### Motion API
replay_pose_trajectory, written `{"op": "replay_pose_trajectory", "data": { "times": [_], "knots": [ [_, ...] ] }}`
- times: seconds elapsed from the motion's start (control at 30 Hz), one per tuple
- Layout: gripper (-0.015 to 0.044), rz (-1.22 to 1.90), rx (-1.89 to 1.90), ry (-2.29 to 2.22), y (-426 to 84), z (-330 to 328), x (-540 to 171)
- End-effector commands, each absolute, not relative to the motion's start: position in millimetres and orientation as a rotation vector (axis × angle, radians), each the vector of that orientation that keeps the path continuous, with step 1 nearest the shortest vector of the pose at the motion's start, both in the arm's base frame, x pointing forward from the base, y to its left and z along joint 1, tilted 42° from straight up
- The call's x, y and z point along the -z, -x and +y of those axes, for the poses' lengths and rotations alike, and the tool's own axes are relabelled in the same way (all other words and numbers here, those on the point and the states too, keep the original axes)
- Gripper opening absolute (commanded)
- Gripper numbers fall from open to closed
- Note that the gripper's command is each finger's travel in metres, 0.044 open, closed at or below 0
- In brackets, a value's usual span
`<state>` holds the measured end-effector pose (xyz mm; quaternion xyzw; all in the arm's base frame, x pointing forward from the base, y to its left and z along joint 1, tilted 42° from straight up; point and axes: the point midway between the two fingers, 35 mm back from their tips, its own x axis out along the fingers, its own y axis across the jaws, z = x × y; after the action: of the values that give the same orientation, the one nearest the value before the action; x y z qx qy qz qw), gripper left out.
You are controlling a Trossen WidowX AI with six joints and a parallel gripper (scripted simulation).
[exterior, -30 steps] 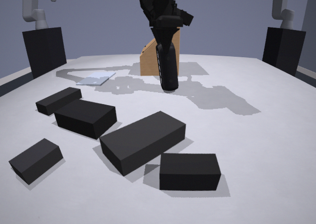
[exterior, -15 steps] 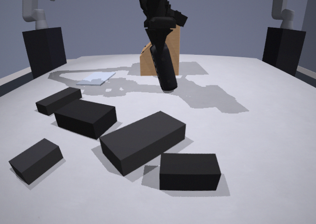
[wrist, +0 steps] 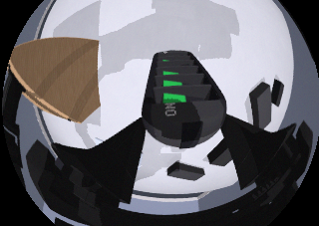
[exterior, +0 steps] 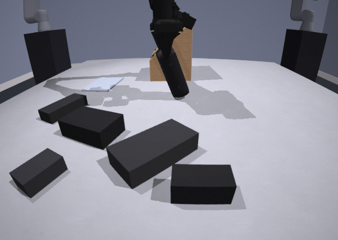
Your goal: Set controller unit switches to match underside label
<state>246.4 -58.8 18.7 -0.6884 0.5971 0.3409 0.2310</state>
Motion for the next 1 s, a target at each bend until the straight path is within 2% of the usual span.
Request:
{"op": "replay_pose_trajectory", "data": {
  "times": [0.0,0.97],
  "knots": [
    [0.0338,1.646,-0.933,1.896,-247,-63,-22],
    [0.0336,1.647,-0.932,1.897,-252,-84,-32]
  ]
}}
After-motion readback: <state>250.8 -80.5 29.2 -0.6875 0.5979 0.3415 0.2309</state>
